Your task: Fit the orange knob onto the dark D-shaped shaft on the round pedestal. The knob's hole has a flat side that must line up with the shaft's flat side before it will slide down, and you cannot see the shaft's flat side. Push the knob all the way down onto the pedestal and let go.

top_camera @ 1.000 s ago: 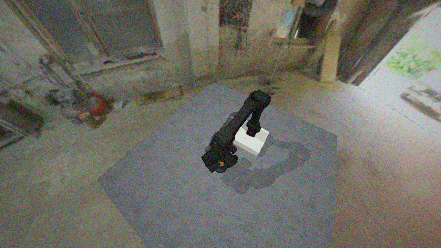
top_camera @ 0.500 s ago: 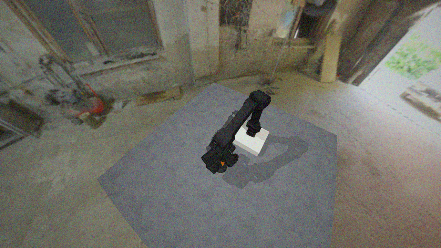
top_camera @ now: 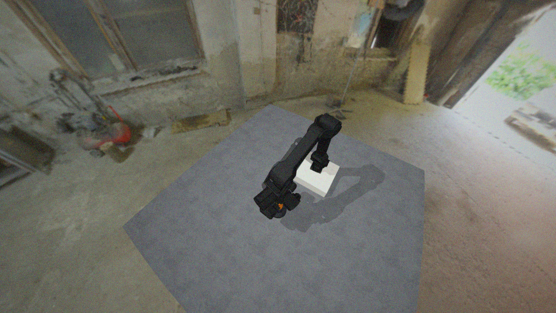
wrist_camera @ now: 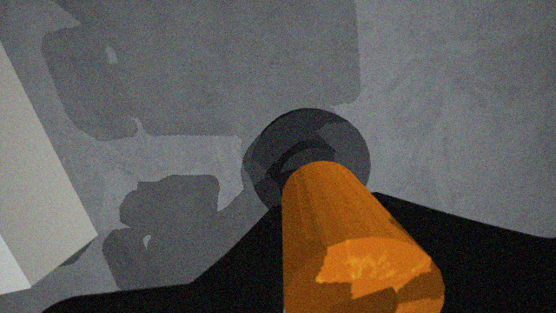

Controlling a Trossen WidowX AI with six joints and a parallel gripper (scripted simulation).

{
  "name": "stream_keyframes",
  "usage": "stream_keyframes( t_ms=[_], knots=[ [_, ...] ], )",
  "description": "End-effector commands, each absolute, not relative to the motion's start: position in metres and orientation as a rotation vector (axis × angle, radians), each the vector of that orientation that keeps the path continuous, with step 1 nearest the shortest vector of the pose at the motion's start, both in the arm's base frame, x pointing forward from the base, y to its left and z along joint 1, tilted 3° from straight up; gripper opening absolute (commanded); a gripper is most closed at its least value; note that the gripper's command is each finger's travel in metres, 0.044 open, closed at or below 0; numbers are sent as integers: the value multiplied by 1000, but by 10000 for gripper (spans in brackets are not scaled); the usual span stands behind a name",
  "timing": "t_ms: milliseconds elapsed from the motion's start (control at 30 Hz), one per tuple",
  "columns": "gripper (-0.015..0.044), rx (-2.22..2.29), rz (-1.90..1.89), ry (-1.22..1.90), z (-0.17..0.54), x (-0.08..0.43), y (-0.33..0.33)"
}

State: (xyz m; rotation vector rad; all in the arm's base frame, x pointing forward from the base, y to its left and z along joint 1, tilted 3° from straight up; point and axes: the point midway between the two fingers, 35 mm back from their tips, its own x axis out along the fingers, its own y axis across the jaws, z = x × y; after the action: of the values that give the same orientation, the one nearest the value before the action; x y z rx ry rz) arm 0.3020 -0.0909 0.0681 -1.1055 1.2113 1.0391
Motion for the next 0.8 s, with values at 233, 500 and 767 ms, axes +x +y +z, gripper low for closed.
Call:
stream_keyframes(
  t_ms=[233, 500, 767],
  knots=[
    [0, -1251, 1171, 1127, 67, 302, -91],
    [0, -1251, 1171, 1127, 65, 303, -91],
    [0, -1254, 1173, 1125, 65, 303, -91]
  ],
)
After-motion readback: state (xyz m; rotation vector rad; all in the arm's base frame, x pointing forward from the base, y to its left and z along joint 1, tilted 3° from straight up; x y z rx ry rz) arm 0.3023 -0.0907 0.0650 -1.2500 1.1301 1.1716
